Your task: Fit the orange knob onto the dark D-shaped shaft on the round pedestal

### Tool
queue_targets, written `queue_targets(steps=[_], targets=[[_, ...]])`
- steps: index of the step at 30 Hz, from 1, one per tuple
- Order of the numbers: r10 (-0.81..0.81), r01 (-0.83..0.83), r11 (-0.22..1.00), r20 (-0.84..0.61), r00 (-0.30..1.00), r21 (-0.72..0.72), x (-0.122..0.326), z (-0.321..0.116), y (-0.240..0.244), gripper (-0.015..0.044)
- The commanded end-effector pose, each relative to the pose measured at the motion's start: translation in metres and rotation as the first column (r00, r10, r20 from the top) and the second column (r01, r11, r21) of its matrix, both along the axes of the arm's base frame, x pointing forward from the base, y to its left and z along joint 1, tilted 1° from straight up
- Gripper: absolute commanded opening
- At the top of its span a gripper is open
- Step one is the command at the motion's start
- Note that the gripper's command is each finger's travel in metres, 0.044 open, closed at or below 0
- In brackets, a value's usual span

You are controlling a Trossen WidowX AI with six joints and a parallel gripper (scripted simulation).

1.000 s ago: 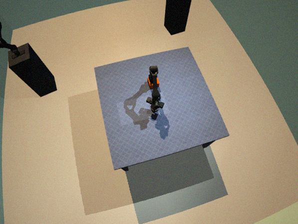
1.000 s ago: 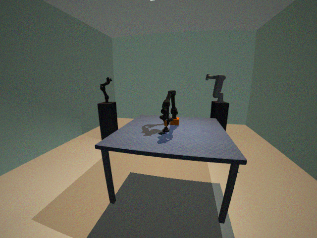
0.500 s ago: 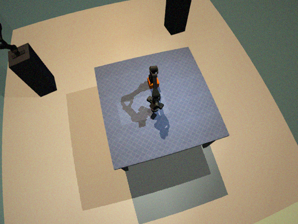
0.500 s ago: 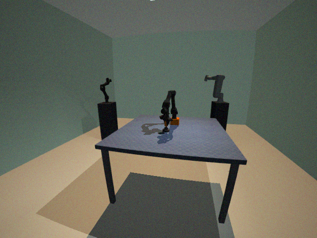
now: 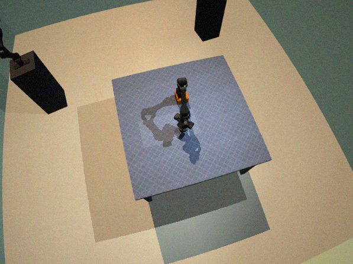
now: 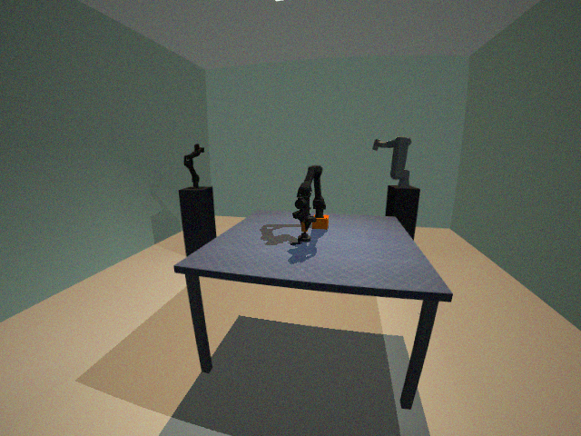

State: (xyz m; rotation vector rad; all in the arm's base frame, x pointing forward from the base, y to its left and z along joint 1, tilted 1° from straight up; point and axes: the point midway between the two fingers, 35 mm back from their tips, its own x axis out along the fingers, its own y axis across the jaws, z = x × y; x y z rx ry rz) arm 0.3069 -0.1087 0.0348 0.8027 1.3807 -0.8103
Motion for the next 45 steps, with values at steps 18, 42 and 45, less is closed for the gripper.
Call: queue_targets(steps=[18,42,45], targets=[[-0.212,0.212,0.977,0.009,0.977,0.006,0.0006,0.0019,0.0001,0.0000],[-0.295,0.295,0.955,0.011,0.955,0.009,0.0017,0.0051,-0.0007,0.0000],[-0.401,0.401,0.916,0.012,0.916,0.013,0.0023,0.0051,-0.0008,0.0000]])
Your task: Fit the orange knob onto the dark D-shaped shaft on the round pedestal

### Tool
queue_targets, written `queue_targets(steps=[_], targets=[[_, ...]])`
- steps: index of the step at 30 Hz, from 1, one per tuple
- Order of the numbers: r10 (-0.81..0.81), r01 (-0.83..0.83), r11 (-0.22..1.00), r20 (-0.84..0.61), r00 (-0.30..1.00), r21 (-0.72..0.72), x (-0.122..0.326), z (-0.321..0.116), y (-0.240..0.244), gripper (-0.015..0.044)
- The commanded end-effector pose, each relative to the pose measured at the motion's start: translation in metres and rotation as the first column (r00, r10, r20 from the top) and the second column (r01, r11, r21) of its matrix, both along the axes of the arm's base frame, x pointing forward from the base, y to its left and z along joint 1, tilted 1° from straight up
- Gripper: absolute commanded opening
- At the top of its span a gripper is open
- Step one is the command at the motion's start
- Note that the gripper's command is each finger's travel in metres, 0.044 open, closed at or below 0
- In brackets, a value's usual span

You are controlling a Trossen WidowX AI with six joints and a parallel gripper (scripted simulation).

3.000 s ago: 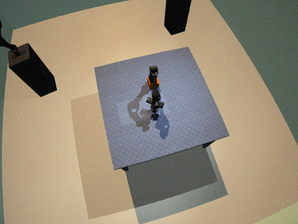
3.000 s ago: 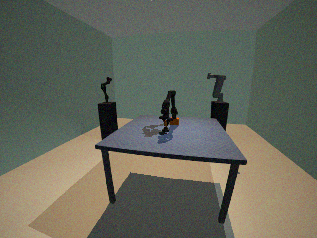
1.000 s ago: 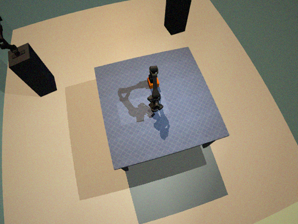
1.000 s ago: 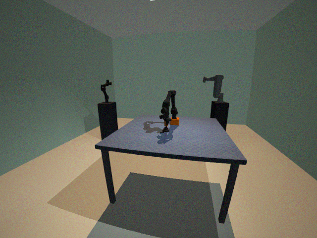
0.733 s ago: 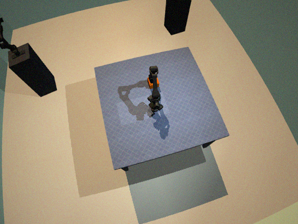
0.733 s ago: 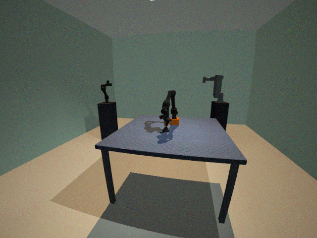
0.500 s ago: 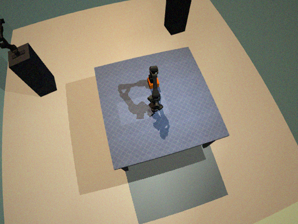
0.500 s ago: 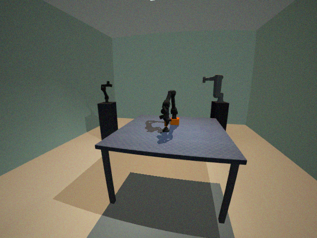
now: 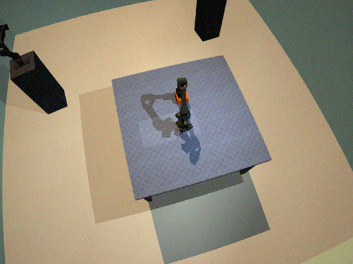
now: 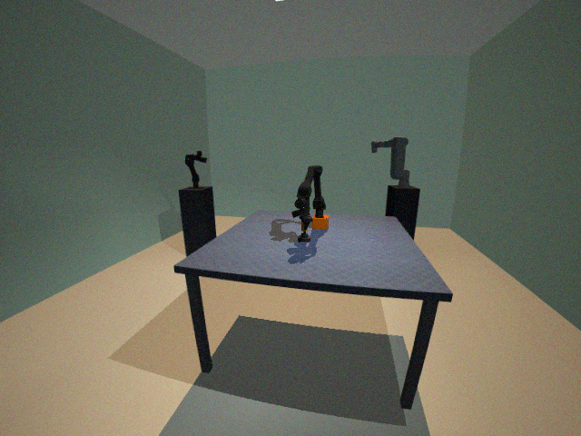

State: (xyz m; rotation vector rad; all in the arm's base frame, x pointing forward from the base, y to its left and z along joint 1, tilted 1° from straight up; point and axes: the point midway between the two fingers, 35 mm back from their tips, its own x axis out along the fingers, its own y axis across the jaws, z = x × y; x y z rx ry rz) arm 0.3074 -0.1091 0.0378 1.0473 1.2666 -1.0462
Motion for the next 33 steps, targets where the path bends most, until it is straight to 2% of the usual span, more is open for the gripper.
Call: queue_targets(steps=[1,33], targets=[[-0.104,0.104,0.995,0.007,0.995,0.003,0.0019,0.0017,-0.0004,0.0000],[-0.129,0.129,0.992,0.007,0.992,0.003,0.0004,0.0018,0.0000,0.0000]])
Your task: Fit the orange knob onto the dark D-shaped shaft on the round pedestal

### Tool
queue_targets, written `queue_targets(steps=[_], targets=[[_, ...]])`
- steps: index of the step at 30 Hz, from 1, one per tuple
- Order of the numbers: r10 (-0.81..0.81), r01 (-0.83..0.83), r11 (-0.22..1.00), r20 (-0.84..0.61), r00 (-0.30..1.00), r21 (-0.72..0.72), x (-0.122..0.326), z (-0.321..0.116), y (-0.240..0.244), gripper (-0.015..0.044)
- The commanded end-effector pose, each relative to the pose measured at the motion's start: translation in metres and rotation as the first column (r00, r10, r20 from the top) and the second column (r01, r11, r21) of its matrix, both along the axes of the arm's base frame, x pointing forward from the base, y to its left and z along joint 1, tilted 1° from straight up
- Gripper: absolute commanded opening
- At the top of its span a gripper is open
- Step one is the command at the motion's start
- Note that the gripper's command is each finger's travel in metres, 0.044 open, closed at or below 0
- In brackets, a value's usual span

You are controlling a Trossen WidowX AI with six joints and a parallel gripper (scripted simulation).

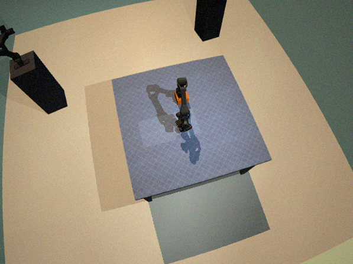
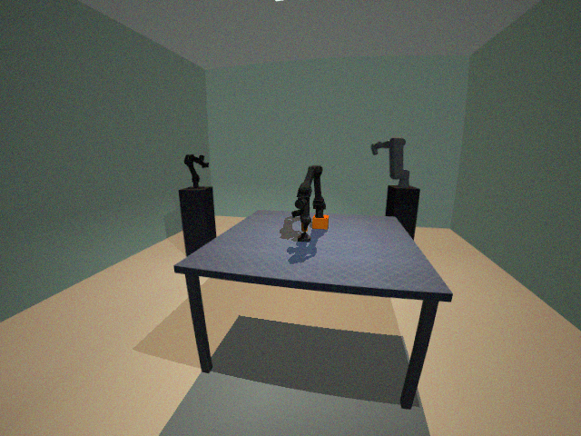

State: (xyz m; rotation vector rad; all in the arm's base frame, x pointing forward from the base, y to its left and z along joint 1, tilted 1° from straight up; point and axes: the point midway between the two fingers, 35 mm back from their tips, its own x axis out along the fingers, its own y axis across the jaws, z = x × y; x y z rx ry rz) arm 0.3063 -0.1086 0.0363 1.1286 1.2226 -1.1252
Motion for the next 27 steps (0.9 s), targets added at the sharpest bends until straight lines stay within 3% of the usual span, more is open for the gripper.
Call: queue_targets(steps=[1,6,27], targets=[[-0.050,0.050,0.999,0.007,0.999,0.000,0.0015,0.0034,-0.0005,0.0000],[-0.205,0.205,0.979,0.010,0.979,0.006,0.0034,0.0032,-0.0010,0.0000],[-0.205,0.205,0.979,0.010,0.979,0.006,0.0014,-0.0025,-0.0002,0.0000]])
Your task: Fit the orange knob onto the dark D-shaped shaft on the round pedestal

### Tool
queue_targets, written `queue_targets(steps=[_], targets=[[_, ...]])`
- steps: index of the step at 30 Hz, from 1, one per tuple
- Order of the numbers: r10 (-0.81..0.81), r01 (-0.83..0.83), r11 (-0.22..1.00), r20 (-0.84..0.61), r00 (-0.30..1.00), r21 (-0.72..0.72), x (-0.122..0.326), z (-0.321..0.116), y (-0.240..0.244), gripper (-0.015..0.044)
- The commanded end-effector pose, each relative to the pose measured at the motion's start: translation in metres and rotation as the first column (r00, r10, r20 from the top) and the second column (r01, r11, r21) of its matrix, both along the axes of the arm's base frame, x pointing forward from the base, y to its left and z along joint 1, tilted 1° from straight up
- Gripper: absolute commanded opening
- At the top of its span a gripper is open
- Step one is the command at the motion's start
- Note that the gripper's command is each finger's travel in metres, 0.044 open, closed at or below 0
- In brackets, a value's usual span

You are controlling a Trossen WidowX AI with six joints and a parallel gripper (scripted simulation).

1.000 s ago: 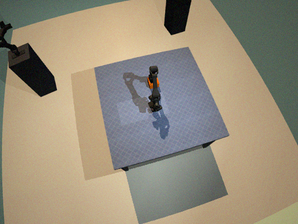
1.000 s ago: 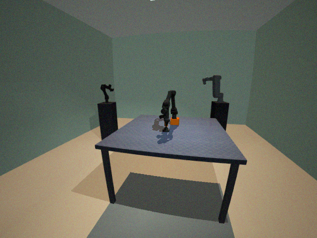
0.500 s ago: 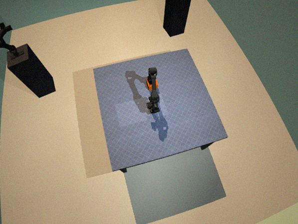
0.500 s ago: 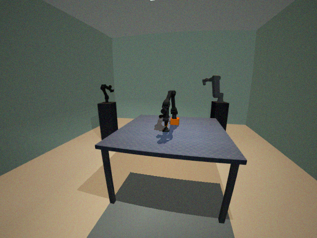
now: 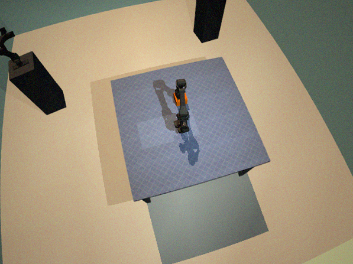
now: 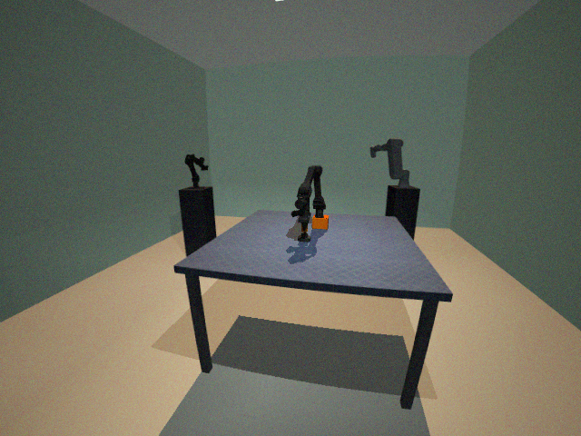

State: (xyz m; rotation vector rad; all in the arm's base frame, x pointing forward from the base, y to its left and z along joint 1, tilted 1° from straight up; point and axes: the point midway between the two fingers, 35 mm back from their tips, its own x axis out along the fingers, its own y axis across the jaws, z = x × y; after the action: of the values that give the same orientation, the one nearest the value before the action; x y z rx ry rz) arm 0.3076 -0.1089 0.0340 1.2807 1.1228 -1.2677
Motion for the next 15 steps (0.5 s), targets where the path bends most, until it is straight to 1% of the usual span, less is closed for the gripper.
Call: queue_targets(steps=[1,6,15], targets=[[-0.004,0.004,1.000,0.002,1.000,0.000,0.0001,-0.0001,0.0002,0.0000],[0.053,-0.053,0.999,0.001,0.999,-0.001,0.0001,-0.0004,0.0002,0.0000],[0.053,-0.053,0.999,0.001,0.999,-0.001,0.0001,-0.0004,0.0002,0.0000]])
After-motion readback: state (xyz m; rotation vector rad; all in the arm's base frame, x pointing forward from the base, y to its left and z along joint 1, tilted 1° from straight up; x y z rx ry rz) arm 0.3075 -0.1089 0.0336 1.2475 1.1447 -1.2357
